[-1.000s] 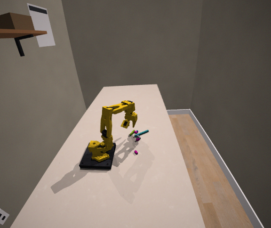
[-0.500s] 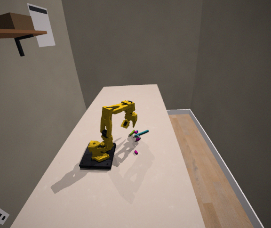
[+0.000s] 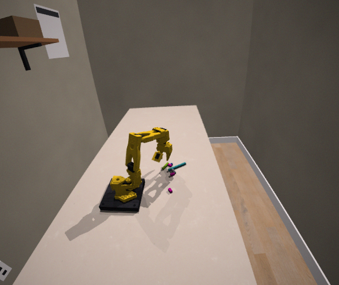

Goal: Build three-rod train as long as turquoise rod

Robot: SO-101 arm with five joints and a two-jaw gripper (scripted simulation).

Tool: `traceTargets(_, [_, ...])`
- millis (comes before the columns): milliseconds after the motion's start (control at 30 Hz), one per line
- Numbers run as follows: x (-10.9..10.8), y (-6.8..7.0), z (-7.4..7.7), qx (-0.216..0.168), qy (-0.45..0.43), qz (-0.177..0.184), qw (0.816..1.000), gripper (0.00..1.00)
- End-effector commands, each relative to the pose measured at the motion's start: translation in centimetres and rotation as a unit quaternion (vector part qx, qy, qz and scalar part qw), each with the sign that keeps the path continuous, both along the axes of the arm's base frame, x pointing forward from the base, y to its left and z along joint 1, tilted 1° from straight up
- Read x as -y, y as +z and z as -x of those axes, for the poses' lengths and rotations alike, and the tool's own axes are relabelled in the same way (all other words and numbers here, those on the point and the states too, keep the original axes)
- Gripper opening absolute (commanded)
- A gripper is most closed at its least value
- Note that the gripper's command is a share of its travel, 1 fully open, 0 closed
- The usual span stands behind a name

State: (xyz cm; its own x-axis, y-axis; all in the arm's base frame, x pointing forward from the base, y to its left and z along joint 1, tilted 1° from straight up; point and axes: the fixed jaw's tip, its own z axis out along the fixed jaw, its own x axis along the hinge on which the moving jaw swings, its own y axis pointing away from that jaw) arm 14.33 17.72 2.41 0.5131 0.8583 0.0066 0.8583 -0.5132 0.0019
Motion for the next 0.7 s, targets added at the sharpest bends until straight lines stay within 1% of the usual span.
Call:
traceTargets(0, [0.1, -1.2, 0.3, -0.008, 0.009, 0.010, 1.000, 0.19])
traceTargets(367, [0.2, -3.3, 0.4, -0.008, 0.009, 0.010, 1.000, 0.19])
traceTargets(433, [0.2, -3.3, 0.4, -0.008, 0.009, 0.010, 1.000, 0.19])
traceTargets(667, [0.3, -4.0, 0.4, -0.008, 0.009, 0.010, 1.000, 0.19])
